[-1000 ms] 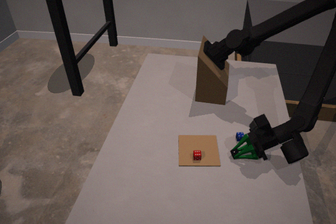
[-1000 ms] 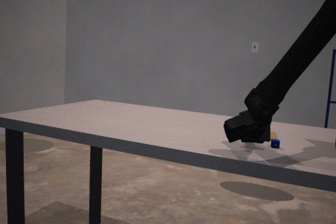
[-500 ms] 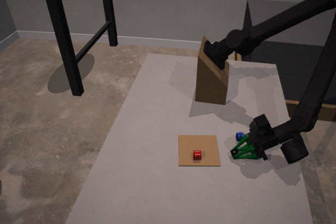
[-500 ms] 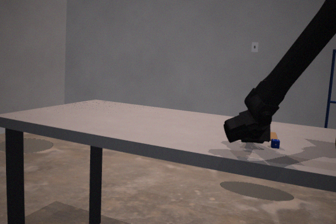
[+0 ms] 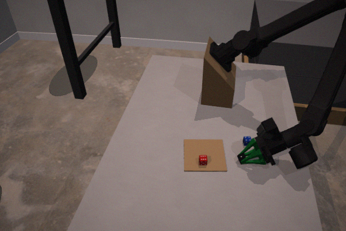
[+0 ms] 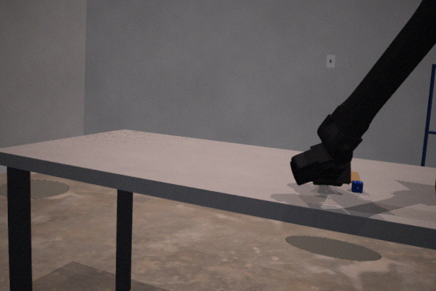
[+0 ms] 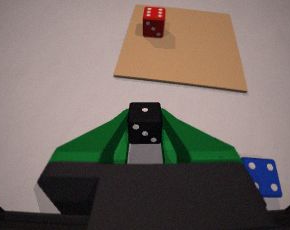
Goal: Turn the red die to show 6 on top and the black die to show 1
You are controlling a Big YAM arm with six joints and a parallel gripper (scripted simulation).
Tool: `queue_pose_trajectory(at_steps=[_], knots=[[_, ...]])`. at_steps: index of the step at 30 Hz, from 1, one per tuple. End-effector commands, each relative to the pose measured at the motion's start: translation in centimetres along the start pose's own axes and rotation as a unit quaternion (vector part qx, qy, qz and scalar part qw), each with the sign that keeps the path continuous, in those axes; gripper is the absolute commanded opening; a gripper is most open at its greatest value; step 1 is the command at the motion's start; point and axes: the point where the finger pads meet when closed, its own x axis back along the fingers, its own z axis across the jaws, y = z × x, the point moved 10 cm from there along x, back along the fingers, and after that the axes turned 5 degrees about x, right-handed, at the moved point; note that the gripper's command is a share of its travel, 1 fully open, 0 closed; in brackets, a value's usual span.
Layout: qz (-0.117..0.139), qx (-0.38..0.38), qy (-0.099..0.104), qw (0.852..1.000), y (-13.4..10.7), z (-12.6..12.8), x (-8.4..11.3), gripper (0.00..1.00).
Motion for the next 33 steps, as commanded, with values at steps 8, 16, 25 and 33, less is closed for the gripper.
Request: queue_pose_trajectory(at_steps=[8,16,25,33], knots=[[0.0,-0.009,0.009,1.0,-0.16,0.59,0.3,0.24],[0.0,-0.009,0.009,1.0,-0.16,0.59,0.3,0.32],[0.0,-0.009,0.009,1.0,-0.16,0.59,0.3,0.4],[0.0,-0.009,0.009,1.0,-0.16,0.59,0.3,0.4]])
